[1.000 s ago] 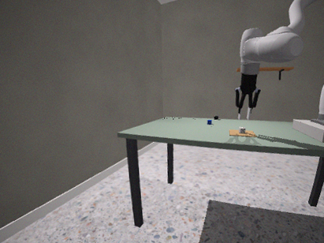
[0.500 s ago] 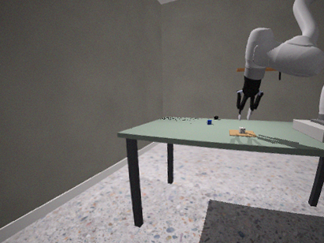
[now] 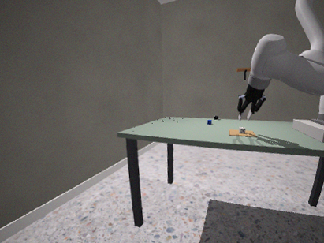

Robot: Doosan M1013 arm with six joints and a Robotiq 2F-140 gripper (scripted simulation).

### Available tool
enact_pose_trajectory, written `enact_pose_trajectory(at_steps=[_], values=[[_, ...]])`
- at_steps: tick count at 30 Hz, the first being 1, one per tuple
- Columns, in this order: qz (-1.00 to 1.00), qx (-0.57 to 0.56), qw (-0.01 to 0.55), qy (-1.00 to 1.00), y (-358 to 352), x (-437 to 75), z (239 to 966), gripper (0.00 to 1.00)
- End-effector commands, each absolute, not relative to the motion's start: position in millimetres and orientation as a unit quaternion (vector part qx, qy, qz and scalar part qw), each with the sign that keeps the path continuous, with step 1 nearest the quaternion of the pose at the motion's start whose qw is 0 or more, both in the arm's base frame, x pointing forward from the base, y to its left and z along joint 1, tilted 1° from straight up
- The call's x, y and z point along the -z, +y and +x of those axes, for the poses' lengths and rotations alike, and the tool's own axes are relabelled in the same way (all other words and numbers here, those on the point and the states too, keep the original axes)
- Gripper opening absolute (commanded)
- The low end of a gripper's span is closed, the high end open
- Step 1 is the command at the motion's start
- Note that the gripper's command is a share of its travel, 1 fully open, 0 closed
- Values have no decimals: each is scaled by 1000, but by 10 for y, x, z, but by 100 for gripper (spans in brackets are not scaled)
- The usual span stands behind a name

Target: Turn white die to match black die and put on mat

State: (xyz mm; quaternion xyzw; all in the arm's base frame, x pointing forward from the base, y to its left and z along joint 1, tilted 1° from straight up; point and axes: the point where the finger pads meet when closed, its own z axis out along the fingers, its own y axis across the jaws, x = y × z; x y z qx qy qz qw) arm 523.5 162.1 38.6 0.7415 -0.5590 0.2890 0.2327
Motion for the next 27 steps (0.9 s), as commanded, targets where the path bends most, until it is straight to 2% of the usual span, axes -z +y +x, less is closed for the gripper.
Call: enact_pose_trajectory(at_steps=[1, 27], values=[[738, -299, 237, -557, 1643, -405, 5270, 35], [738, -299, 237, -557, 1643, -323, 5269, 35]])
